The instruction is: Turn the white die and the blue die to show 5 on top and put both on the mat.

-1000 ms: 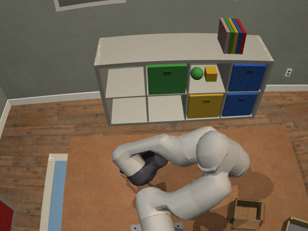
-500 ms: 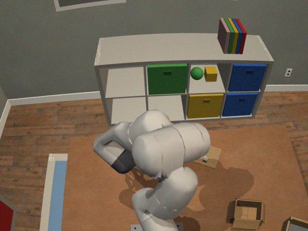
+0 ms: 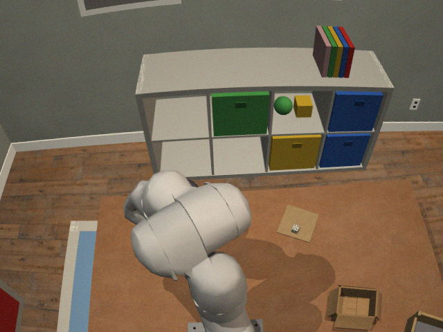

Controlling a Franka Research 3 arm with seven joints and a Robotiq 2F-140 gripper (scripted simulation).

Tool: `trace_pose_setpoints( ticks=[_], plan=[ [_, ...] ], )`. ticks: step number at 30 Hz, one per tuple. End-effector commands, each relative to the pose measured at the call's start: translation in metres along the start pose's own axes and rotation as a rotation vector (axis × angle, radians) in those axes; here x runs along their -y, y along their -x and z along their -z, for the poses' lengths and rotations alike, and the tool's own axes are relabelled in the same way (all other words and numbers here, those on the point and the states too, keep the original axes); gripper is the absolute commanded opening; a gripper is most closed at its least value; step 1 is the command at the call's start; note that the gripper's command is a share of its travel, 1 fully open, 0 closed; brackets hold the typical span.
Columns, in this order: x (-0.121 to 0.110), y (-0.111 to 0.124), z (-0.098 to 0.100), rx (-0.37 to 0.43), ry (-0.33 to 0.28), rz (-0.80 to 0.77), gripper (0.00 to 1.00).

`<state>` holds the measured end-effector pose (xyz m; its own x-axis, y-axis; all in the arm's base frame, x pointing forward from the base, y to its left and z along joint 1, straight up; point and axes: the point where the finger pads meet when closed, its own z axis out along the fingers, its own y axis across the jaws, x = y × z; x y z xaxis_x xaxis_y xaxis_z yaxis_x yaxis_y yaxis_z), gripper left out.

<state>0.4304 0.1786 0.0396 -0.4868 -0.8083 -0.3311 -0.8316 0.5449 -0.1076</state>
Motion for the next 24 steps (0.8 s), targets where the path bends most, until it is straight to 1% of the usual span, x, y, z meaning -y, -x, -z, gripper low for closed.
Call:
trace_pose_setpoints(
  ticks=[1,9,11,15,18,24],
  plan=[
    [-0.011,0.003,0.000,-0.123,0.092,-0.072,0.32],
    [-0.011,0.007,0.004,-0.179,0.093,-0.069,0.32],
    [-0.011,0.007,0.004,-0.179,0.093,-0.069,0.32],
    [-0.015,0.019,0.008,-0.241,0.109,-0.064,0.32],
    [-0.015,0.021,0.009,-0.261,0.111,-0.063,0.32],
    [-0.011,0.019,0.007,-0.328,0.101,-0.062,0.32]
  ],
)
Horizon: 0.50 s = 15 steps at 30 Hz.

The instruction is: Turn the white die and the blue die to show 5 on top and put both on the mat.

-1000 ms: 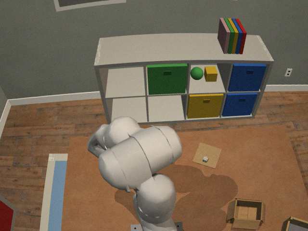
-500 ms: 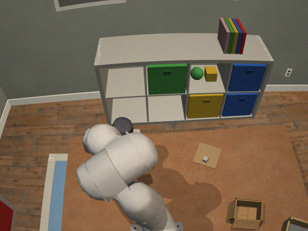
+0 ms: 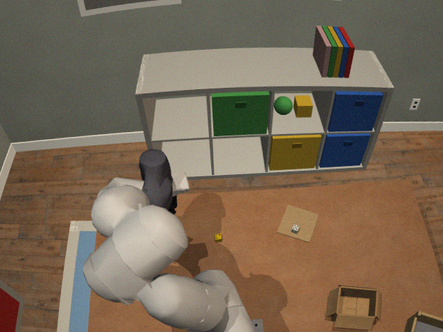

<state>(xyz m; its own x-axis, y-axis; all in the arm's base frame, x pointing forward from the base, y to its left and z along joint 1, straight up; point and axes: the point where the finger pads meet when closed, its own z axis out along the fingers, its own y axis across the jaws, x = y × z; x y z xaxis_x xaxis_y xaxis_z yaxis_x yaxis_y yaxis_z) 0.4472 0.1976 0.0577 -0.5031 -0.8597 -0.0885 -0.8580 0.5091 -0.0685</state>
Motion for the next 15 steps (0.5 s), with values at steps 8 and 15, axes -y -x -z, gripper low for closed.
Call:
trace_pose_setpoints(
  ticks=[8,15],
  plan=[
    [-0.0157,-0.0097,-0.0051,-0.089,0.063,-0.092,1.00],
    [-0.0157,-0.0097,-0.0051,-0.089,0.063,-0.092,1.00]
  ],
)
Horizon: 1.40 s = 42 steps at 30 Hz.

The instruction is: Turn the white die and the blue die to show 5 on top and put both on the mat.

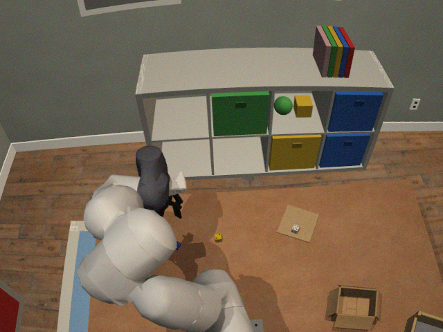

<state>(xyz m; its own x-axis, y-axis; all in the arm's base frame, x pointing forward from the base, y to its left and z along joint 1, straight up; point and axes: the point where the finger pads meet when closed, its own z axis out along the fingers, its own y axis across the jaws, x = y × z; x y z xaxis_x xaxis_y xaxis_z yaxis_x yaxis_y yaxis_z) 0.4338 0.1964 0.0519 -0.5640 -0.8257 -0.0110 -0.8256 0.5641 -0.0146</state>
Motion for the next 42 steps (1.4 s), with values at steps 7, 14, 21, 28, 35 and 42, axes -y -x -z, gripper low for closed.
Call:
trace_pose_setpoints(
  ticks=[7,14,21,28,35,42],
  plan=[
    [-0.001,-0.004,-0.008,-0.004,0.005,0.024,1.00],
    [-0.004,-0.015,-0.038,-0.007,0.014,0.131,0.32],
    [-0.004,-0.015,-0.038,-0.007,0.014,0.131,0.32],
    [-0.004,-0.015,-0.038,-0.007,0.014,0.131,0.32],
    [-0.004,-0.015,-0.038,-0.007,0.014,0.131,0.32],
    [-0.004,-0.015,-0.038,-0.007,0.014,0.131,0.32]
  ],
)
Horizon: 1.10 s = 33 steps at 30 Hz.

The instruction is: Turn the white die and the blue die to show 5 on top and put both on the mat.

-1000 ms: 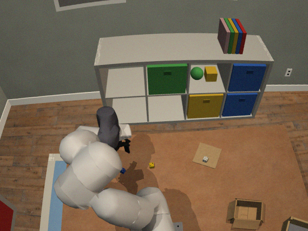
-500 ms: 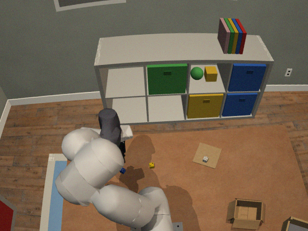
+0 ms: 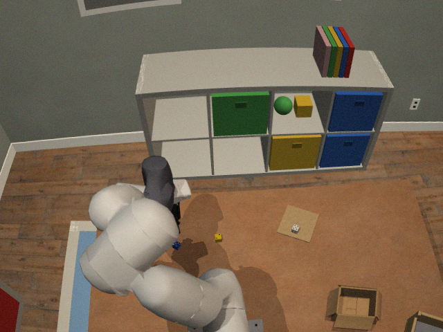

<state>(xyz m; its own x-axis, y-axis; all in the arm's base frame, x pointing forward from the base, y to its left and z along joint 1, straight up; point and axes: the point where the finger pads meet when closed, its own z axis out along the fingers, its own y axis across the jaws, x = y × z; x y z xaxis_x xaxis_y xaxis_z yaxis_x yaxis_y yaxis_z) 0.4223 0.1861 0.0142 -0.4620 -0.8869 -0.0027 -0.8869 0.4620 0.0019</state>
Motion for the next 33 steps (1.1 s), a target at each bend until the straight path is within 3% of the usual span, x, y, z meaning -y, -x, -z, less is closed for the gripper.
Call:
trace_pose_setpoints(
  ticks=[1,17,33],
  plan=[
    [0.001,0.000,0.000,0.000,-0.003,0.012,0.32],
    [0.001,0.000,-0.002,0.000,-0.003,0.012,0.32],
    [0.001,0.000,-0.015,0.000,-0.004,0.012,0.32]
  ],
)
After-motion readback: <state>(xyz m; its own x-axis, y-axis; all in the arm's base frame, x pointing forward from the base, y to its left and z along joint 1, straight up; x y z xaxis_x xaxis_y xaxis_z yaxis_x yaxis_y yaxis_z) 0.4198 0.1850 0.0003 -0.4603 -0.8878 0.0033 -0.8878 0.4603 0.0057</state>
